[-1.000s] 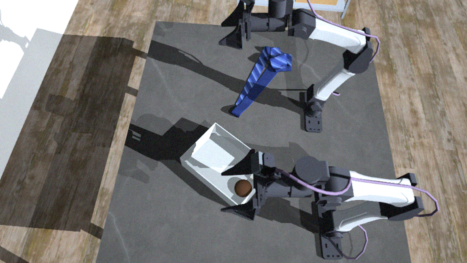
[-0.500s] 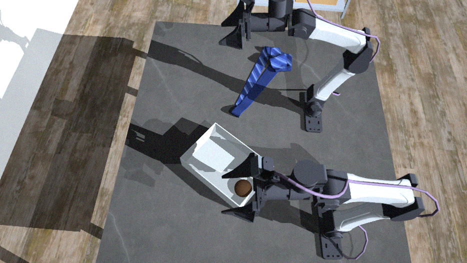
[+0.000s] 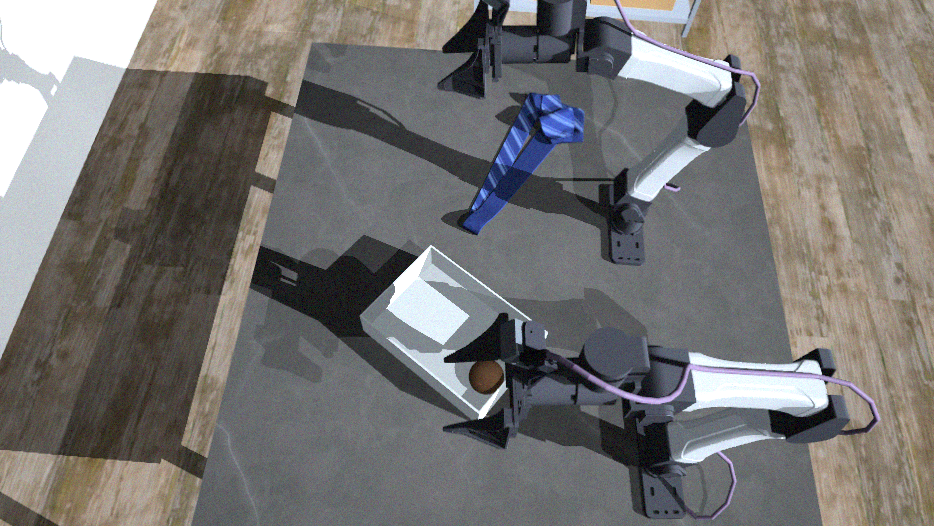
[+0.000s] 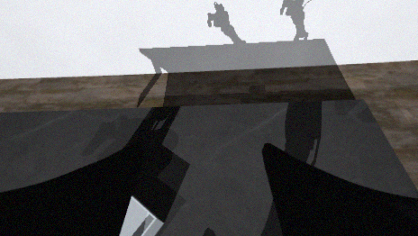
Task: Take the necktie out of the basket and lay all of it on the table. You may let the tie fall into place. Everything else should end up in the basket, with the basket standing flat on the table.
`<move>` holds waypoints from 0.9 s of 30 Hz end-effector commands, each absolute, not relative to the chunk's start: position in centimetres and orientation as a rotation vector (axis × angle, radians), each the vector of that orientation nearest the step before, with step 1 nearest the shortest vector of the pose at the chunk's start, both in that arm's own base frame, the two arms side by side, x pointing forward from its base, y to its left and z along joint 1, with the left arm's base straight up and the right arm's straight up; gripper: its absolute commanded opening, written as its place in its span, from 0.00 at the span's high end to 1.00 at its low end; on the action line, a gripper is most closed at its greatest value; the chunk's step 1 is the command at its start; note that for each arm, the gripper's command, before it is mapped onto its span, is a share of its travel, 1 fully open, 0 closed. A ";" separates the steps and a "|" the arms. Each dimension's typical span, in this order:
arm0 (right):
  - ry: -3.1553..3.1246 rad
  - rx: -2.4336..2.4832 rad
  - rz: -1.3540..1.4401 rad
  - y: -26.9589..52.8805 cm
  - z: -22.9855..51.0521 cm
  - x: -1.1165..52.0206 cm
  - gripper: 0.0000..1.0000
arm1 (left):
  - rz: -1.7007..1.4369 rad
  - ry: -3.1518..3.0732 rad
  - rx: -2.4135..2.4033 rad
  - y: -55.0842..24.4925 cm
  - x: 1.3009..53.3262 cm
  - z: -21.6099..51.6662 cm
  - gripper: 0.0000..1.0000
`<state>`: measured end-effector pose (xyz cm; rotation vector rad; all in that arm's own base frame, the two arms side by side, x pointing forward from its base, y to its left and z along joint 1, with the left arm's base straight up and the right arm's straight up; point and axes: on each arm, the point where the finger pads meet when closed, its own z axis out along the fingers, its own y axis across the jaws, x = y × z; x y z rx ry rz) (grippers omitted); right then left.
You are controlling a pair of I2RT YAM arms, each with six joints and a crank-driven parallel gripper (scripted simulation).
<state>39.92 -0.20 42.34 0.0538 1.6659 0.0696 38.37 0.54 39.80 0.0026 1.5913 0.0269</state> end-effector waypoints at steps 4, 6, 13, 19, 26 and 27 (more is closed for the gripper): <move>1.654 0.054 0.074 0.0 43.3 39.9 0.00 | 0.027 1.558 0.002 0.5 38.0 39.7 0.00; 1.654 0.054 0.074 0.0 43.3 39.9 0.00 | 0.027 1.558 0.002 0.5 38.0 39.7 0.00; 1.654 0.054 0.074 0.0 43.4 39.9 0.00 | 0.027 1.558 0.002 0.5 38.0 38.6 0.00; 1.654 0.054 0.074 0.0 43.4 39.9 0.00 | 0.027 1.558 0.002 0.5 38.0 37.8 0.00; 1.653 0.054 0.074 0.0 43.4 39.9 0.00 | 0.027 1.557 0.002 0.5 38.0 37.3 0.00; 1.653 0.054 0.074 0.0 43.4 39.9 0.00 | 0.027 1.557 0.002 0.5 38.0 37.2 0.00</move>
